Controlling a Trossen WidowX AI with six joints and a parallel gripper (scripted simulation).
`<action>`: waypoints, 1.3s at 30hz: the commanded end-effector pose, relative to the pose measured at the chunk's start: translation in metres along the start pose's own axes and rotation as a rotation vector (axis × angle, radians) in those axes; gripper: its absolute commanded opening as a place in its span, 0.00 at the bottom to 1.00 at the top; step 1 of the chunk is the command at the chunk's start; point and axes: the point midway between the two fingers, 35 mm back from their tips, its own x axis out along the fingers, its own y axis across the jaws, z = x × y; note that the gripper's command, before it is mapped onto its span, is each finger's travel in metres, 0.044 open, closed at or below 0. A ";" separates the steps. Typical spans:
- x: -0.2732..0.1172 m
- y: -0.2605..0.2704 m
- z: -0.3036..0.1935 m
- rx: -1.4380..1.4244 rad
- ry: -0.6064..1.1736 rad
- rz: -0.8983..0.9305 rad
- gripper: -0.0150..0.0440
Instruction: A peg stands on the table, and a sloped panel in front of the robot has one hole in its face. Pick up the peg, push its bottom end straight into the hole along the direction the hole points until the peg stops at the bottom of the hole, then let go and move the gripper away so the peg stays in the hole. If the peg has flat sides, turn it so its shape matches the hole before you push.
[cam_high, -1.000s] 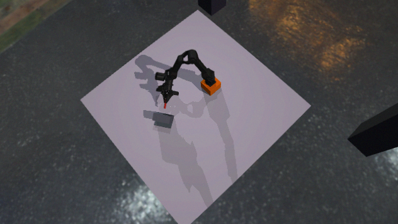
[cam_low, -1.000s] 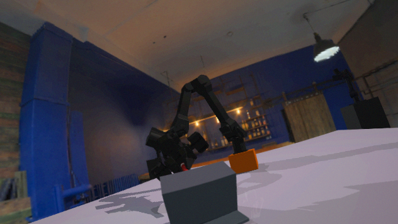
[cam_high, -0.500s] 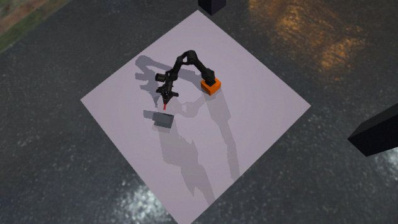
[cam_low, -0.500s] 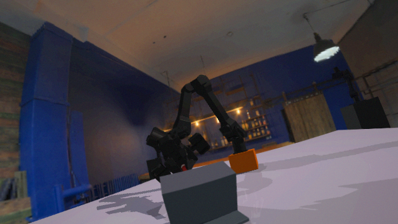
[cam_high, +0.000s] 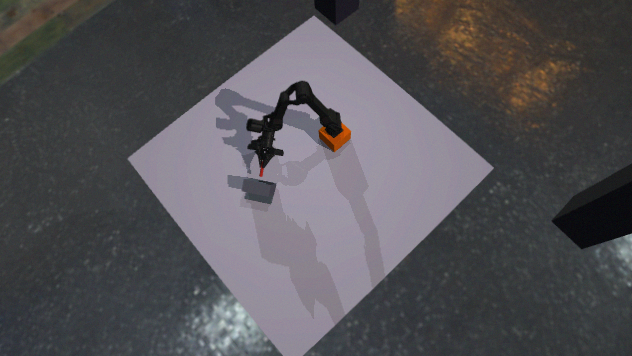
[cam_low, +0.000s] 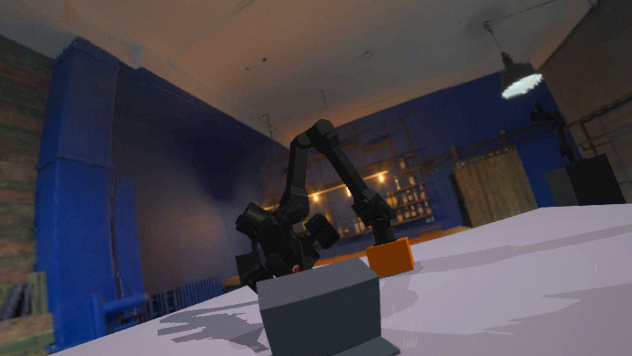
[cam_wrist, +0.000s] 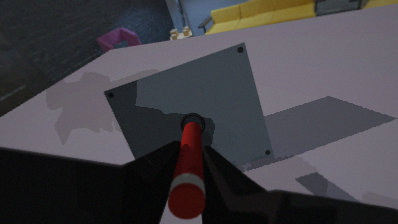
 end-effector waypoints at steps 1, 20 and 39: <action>0.005 0.000 -0.002 0.004 0.004 -0.002 0.25; 0.013 0.000 -0.001 -0.003 -0.001 0.001 0.25; 0.016 0.000 -0.004 -0.003 -0.001 0.002 0.25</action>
